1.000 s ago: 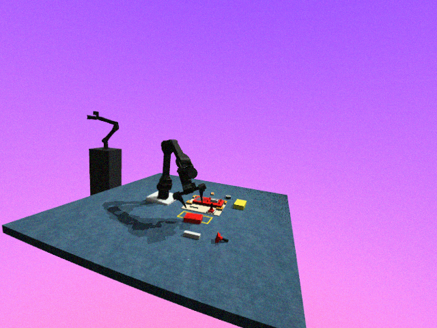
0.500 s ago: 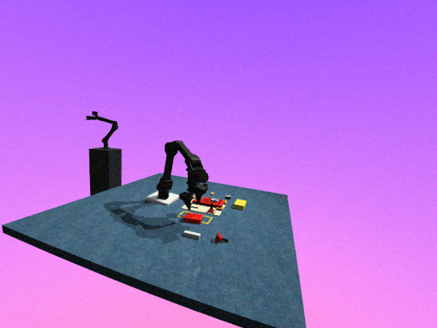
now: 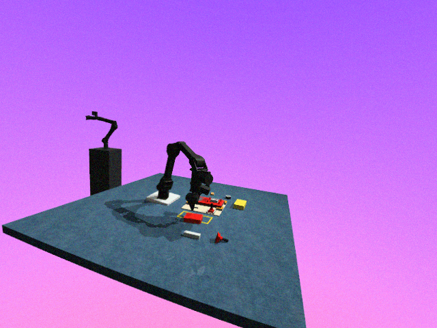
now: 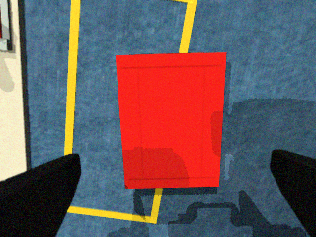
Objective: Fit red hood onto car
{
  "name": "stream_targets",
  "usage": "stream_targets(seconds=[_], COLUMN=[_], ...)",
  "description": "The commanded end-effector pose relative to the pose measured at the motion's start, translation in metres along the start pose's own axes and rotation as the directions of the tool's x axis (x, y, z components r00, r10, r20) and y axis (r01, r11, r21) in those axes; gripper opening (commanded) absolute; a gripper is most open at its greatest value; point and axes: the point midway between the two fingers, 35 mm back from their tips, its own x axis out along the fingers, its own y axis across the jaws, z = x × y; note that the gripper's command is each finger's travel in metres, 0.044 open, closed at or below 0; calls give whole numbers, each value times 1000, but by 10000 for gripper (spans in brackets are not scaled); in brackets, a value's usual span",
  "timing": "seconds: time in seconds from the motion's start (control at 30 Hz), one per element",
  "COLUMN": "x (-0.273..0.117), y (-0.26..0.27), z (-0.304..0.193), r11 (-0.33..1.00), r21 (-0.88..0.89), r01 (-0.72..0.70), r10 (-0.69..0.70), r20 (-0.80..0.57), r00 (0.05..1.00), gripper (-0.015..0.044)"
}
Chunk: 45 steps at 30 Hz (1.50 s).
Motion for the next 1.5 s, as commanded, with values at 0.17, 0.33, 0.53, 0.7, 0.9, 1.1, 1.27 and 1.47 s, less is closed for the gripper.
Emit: stream_targets(seconds=[0.17, 0.33, 0.53, 0.7, 0.9, 1.1, 1.27, 1.47], x=[4, 6, 10, 13, 16, 20, 23, 26], y=[-1, -1, -1, -2, -2, -2, -2, -2], z=[1, 1, 1, 1, 1, 1, 1, 1], r11=[1000, 1000, 1000, 1000, 1000, 1000, 1000, 1000], r21=[-7, -7, -7, -7, -7, -7, -7, -7], r01=[5, 5, 5, 5, 5, 5, 5, 5], r10=[-5, -5, -5, -5, -5, -5, -5, -5], r20=[-2, -2, -2, -2, -2, -2, -2, -2], r00=[1000, 1000, 1000, 1000, 1000, 1000, 1000, 1000], gripper=[440, 440, 440, 440, 440, 440, 440, 440])
